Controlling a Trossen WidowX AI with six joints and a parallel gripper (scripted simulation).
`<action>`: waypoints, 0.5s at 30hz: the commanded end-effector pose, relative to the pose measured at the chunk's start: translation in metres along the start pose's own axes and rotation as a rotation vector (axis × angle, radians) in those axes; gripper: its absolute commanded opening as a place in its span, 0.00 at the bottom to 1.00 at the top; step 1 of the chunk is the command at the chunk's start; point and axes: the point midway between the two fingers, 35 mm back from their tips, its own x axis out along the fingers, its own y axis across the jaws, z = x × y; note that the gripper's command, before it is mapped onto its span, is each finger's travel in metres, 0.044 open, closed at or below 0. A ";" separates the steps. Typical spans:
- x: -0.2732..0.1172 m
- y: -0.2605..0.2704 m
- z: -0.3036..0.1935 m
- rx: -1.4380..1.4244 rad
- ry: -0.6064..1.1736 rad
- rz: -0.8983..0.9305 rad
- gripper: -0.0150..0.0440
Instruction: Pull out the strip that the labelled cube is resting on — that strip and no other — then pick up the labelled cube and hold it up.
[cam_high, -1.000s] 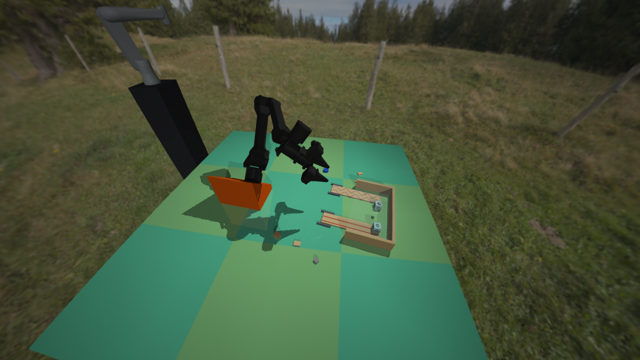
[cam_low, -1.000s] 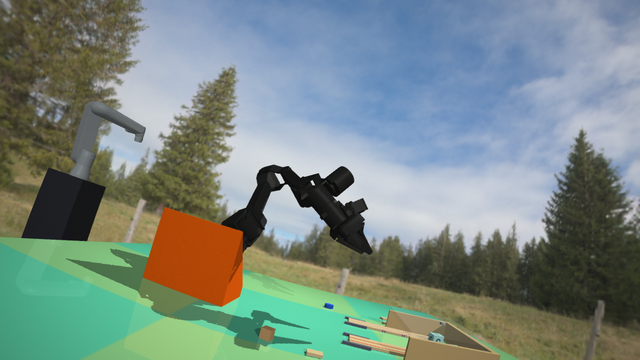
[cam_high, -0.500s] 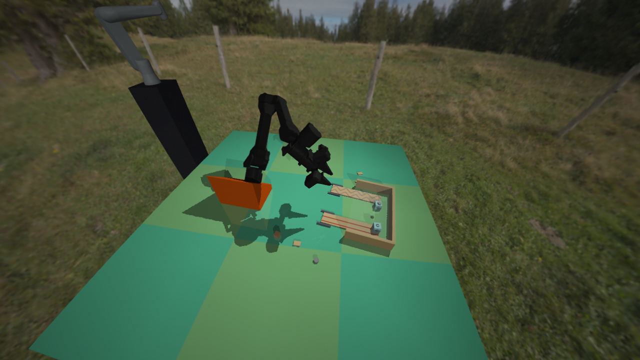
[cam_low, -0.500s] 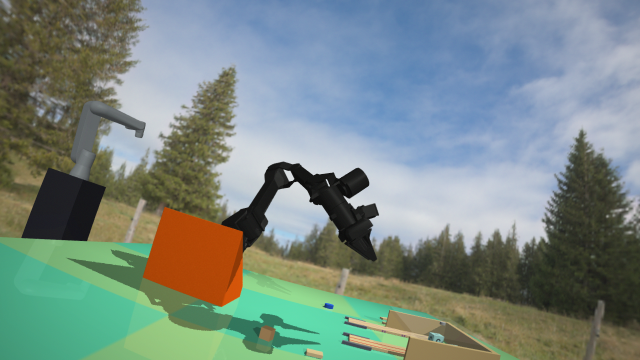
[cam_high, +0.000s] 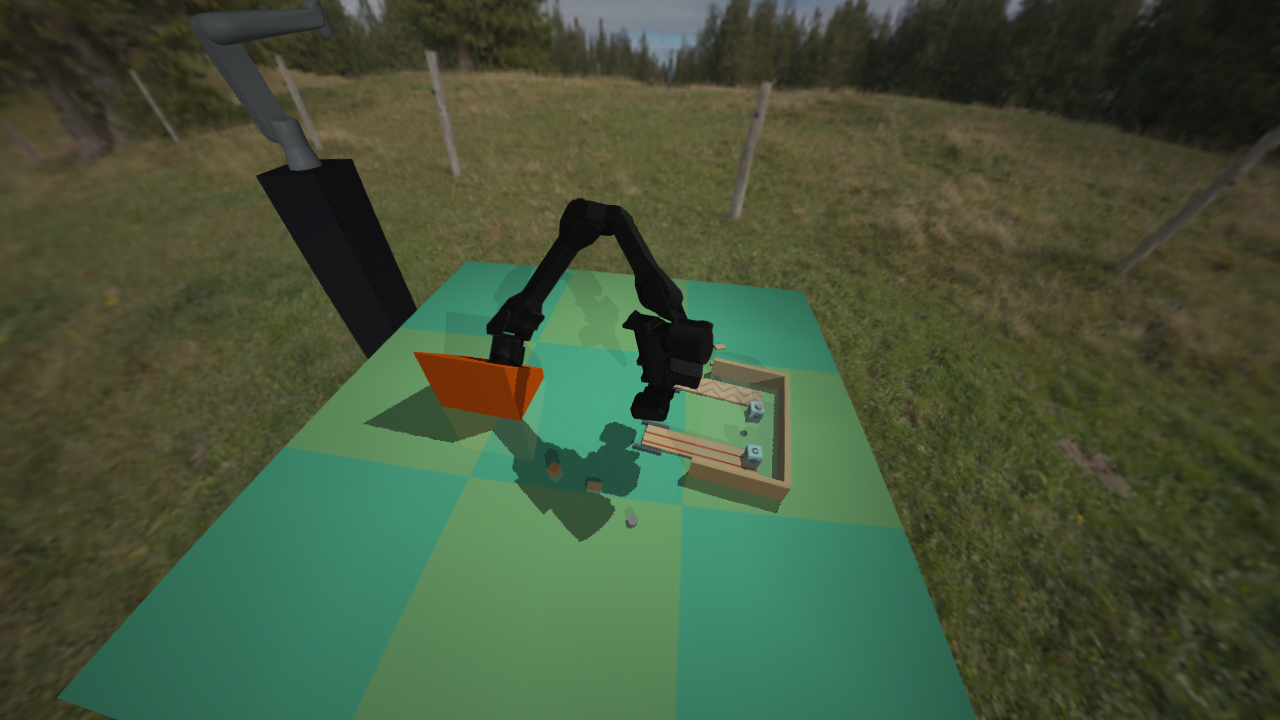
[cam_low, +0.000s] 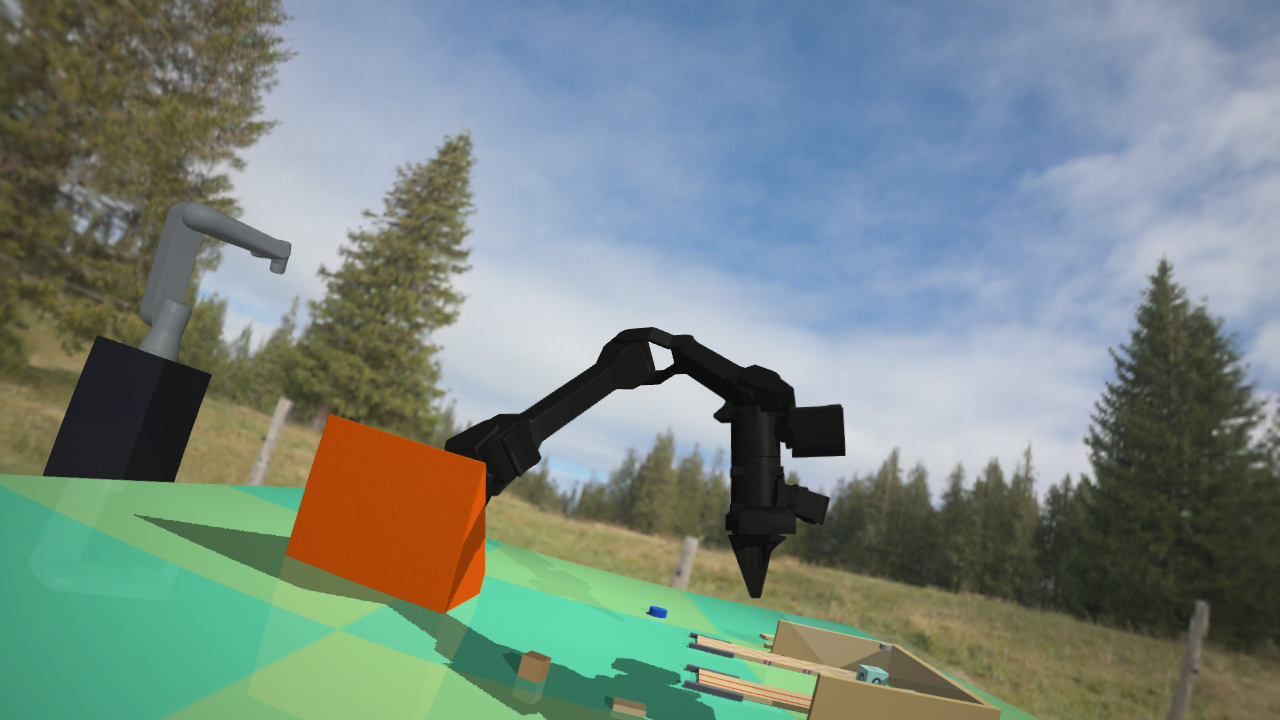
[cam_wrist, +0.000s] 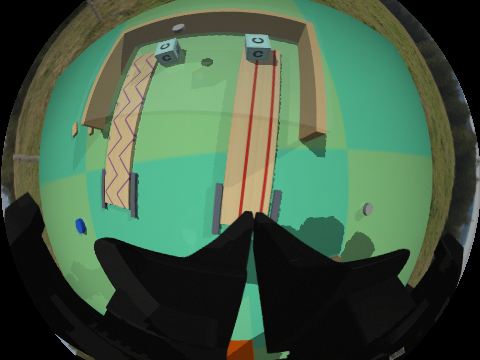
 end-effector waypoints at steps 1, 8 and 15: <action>0.026 -0.005 -0.009 -0.002 0.218 0.001 0.25; 0.027 -0.006 -0.009 -0.002 0.226 0.002 0.25; 0.037 -0.005 -0.011 -0.002 0.226 0.001 0.25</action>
